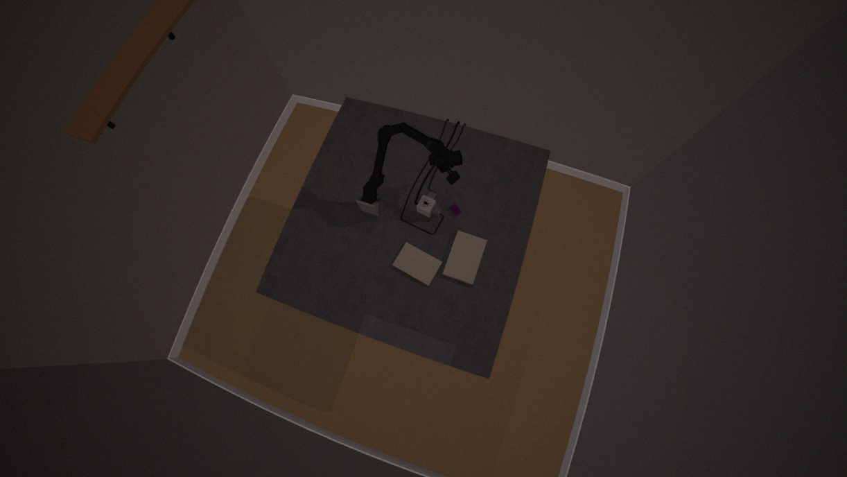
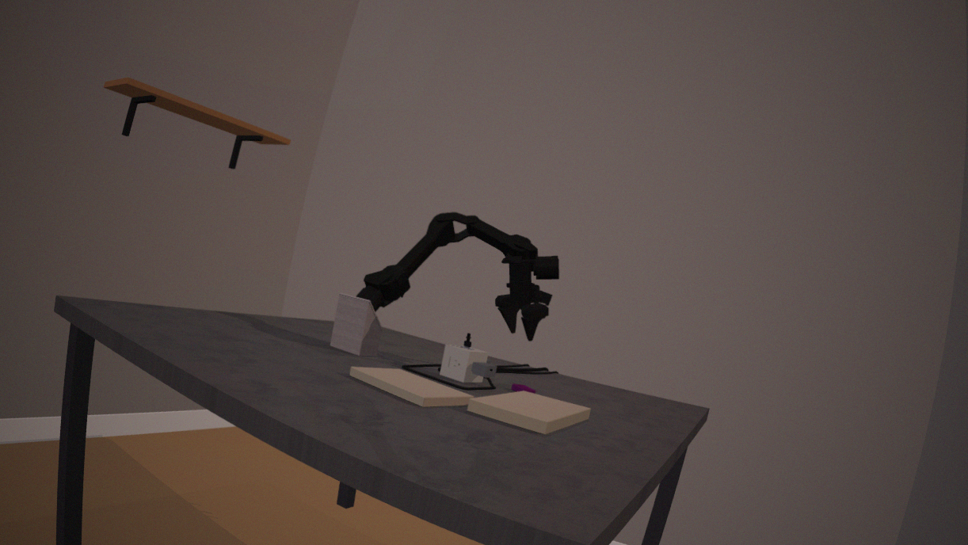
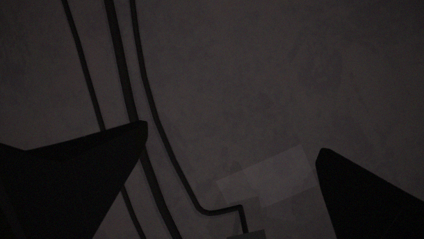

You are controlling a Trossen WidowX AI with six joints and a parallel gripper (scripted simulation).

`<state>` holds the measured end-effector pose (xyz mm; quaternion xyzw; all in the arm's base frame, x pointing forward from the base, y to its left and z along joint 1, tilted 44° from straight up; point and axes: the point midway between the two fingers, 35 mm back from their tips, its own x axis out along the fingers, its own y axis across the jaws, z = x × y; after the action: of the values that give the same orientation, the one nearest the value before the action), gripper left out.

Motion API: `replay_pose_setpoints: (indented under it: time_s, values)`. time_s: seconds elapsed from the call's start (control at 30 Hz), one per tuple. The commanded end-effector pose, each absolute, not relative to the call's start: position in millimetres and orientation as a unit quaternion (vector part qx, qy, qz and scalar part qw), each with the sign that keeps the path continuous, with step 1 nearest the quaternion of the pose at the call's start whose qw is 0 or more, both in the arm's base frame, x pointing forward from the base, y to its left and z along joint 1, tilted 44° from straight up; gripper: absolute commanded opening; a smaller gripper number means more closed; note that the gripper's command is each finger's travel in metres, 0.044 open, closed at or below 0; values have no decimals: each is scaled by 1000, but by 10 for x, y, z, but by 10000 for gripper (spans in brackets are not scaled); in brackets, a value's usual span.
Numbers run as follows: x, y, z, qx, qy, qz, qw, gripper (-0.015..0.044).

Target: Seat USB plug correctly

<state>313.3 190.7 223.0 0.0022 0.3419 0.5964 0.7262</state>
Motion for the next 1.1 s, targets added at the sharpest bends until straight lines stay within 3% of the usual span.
replay_pose_setpoints:
  time_s: [0.0, 0.43, 1.07]
  values:
    - [3214, 1361, 1728, -98, 337, 591, 726, 440]
    - [2846, 380, 1011, -259, 301, 656, 642, 440]
    - [2813, 425, 973, -260, 300, 657, 641, 440]
